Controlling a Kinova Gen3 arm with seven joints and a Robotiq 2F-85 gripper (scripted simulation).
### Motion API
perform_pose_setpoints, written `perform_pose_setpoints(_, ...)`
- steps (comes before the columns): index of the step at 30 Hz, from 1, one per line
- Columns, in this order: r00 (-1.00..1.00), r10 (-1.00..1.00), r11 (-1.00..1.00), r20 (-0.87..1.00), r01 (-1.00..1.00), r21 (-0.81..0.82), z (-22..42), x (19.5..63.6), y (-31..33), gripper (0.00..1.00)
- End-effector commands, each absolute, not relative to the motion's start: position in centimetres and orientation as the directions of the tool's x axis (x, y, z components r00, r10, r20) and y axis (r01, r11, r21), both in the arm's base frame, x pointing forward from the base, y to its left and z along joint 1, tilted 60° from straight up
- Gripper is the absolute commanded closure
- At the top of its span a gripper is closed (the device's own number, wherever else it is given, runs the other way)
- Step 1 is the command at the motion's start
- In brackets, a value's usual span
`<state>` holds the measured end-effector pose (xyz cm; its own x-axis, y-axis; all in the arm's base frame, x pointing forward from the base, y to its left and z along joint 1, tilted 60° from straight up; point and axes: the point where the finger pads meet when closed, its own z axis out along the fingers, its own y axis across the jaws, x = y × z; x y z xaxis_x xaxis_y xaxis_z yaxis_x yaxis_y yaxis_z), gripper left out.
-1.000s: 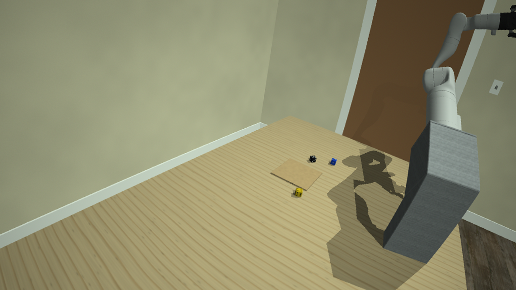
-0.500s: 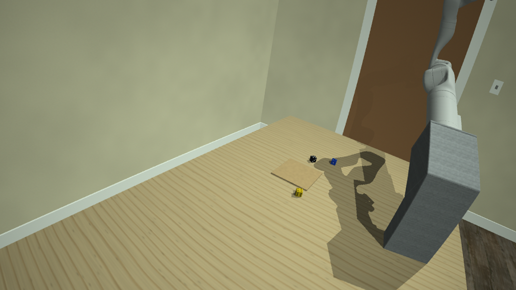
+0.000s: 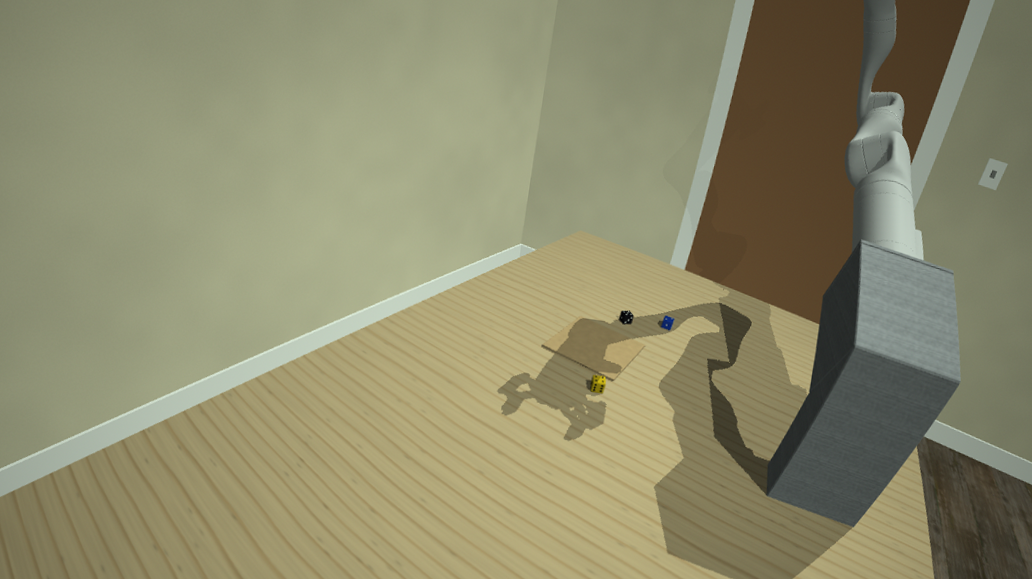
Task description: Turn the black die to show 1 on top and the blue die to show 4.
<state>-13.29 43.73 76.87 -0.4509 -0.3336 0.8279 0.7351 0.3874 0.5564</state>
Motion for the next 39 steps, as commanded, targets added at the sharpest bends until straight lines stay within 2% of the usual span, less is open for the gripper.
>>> perform_pose_setpoints(1,-0.444,-0.29,0.38,0.848,0.759,0.528,75.4,-11.0,45.6,0.0)
perform_pose_setpoints(2,-0.444,-0.29,0.38,0.848,0.759,0.528,75.4,-11.0,45.6,0.0)
perform_pose_setpoints(4,-0.466,-0.208,0.301,0.86,0.806,0.509,72.8,-5.3,48.6,0.0)
perform_pose_setpoints(5,-0.466,-0.208,0.301,0.86,0.806,0.509,72.8,-5.3,48.6,0.0)
perform_pose_setpoints(6,-0.475,-0.162,0.26,0.865,0.825,0.502,71.3,-2.4,49.9,0.0)
perform_pose_setpoints(7,-0.475,-0.162,0.26,0.865,0.825,0.502,71.3,-2.4,49.9,0.0)
perform_pose_setpoints(8,-0.482,-0.115,0.22,0.869,0.84,0.495,69.7,0.6,50.9,0.0)
perform_pose_setpoints(9,-0.482,-0.115,0.22,0.869,0.84,0.495,69.7,0.6,50.9,0.0)
perform_pose_setpoints(10,-0.487,-0.065,0.18,0.871,0.853,0.49,68.0,3.5,51.8,0.0)
perform_pose_setpoints(11,-0.487,-0.065,0.18,0.871,0.853,0.49,68.0,3.5,51.8,0.0)
perform_pose_setpoints(12,-0.49,-0.013,0.14,0.871,0.862,0.487,66.2,6.5,52.5,0.0)
perform_pose_setpoints(13,-0.49,-0.013,0.14,0.871,0.862,0.487,66.2,6.5,52.5,0.0)
perform_pose_setpoints(14,-0.491,0.04,0.102,0.87,0.868,0.485,64.3,9.4,53.0,0.0)
perform_pose_setpoints(15,-0.491,0.04,0.102,0.87,0.868,0.485,64.3,9.4,53.0,0.0)
perform_pose_setpoints(16,-0.49,0.095,0.066,0.867,0.872,0.485,62.3,12.2,53.3,0.0)
perform_pose_setpoints(19,-0.49,0.095,0.066,0.867,0.872,0.485,62.3,12.2,53.3,0.0)
perform_pose_setpoints(20,-0.485,0.152,0.031,0.861,0.873,0.487,60.2,15.1,53.4,0.0)
perform_pose_setpoints(21,-0.478,0.209,-0.002,0.853,0.872,0.49,58.1,17.8,53.2,0.0)
perform_pose_setpoints(22,-0.478,0.209,-0.002,0.853,0.872,0.49,58.1,17.8,53.2,0.0)
perform_pose_setpoints(23,-0.469,0.267,-0.032,0.842,0.869,0.494,55.9,20.5,52.9,0.0)
perform_pose_setpoints(24,-0.469,0.267,-0.032,0.842,0.869,0.494,55.9,20.5,52.9,0.0)
perform_pose_setpoints(25,-0.457,0.324,-0.06,0.828,0.864,0.5,53.7,23.1,52.4,0.0)
perform_pose_setpoints(26,-0.457,0.324,-0.06,0.828,0.864,0.5,53.7,23.1,52.4,0.0)
perform_pose_setpoints(27,-0.442,0.382,-0.085,0.812,0.858,0.506,51.4,25.6,51.7,0.0)
perform_pose_setpoints(28,-0.442,0.382,-0.085,0.812,0.858,0.506,51.4,25.6,51.7,0.0)
perform_pose_setpoints(31,-0.404,0.494,-0.126,0.77,0.843,0.523,46.9,30.1,49.7,0.0)
perform_pose_setpoints(32,-0.404,0.494,-0.126,0.77,0.843,0.523,46.9,30.1,49.7,0.0)
perform_pose_setpoints(33,-0.382,0.548,-0.142,0.745,0.835,0.532,44.6,32.2,48.4,0.0)
perform_pose_setpoints(36,-0.382,0.548,-0.142,0.745,0.835,0.532,44.6,32.2,48.4,0.0)
perform_pose_setpoints(38,-0.331,0.649,-0.165,0.685,0.818,0.552,40.2,36.0,45.5,0.0)
perform_pose_setpoints(39,-0.331,0.649,-0.165,0.685,0.818,0.552,40.2,36.0,45.5,0.0)
